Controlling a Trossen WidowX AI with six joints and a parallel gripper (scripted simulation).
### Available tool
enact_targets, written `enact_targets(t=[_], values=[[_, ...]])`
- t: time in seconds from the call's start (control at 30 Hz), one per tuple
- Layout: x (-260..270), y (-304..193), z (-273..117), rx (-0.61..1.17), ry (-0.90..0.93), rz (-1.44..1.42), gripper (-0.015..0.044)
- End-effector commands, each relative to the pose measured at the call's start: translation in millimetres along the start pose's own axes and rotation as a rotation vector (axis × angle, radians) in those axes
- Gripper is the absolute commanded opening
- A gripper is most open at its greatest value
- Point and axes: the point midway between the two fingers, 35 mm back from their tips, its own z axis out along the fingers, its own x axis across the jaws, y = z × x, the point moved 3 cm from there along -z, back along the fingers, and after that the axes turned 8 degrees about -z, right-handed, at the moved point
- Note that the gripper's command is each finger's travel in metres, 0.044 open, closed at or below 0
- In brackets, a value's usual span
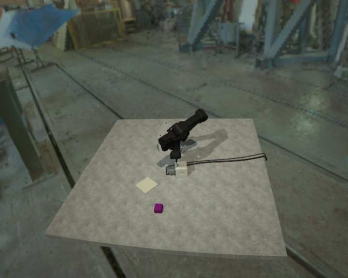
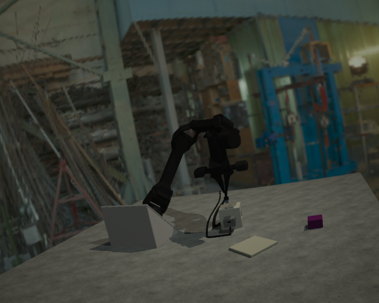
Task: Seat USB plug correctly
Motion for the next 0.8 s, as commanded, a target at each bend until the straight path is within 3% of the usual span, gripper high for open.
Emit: enact_targets(t=[0.0,0.77], values=[[0.3,-0.3,0.6,0.005,0.002,-0.005,0.0000],[0.9,-0.3,3.3,0.022,0.005,-0.015,0.0000]])
